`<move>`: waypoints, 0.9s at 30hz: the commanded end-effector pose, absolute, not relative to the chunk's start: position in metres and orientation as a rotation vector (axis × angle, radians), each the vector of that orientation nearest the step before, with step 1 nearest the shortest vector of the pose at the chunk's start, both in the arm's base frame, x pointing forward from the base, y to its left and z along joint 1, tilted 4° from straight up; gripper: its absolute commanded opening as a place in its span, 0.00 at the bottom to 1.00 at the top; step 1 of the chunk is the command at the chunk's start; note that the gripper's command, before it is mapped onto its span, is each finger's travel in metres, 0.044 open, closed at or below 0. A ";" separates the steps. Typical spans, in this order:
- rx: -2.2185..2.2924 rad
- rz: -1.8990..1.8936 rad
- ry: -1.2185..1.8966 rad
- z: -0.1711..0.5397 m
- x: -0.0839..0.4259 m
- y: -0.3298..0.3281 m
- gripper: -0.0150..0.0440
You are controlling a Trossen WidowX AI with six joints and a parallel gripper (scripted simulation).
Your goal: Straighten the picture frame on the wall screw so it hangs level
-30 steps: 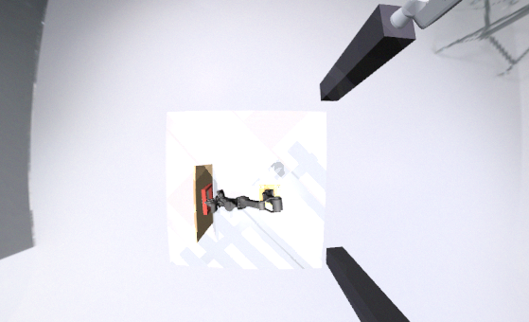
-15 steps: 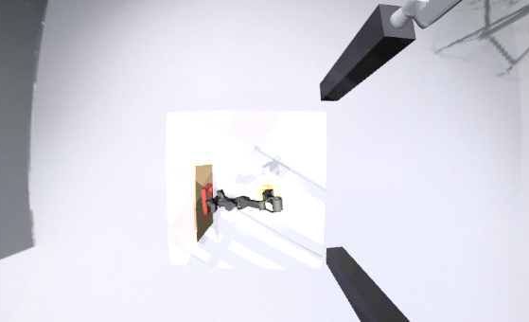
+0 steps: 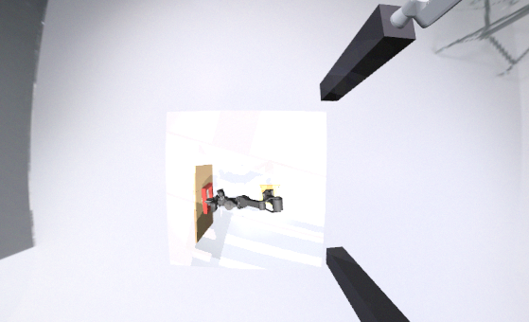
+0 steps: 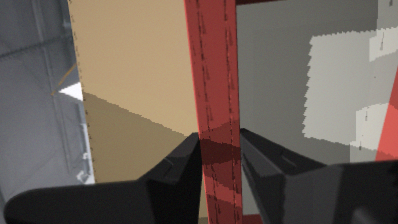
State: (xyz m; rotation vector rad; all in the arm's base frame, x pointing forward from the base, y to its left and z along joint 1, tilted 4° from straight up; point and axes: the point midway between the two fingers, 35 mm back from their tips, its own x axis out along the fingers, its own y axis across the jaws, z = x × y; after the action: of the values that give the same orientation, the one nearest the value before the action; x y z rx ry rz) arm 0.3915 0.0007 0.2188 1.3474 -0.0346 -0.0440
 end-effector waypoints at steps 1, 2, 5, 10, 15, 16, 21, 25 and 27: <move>1.354 -0.026 -0.049 0.226 0.392 0.001 0.25; 1.354 -0.026 -0.049 0.226 0.392 0.001 0.25; 1.354 -0.026 -0.049 0.226 0.392 0.001 0.25; 1.354 -0.026 -0.049 0.226 0.392 0.002 0.25; 1.354 -0.026 -0.049 0.226 0.392 0.002 0.25; 1.354 -0.026 -0.049 0.226 0.392 0.002 0.25; 1.354 -0.026 -0.049 0.224 0.392 0.001 0.25; 1.354 -0.026 -0.049 0.223 0.392 0.001 0.25; 1.354 -0.026 -0.049 0.222 0.392 0.001 0.25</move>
State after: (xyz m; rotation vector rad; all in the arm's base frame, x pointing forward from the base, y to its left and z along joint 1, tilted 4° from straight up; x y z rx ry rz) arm 0.3918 0.0004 0.2209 1.3481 -0.0436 -0.0362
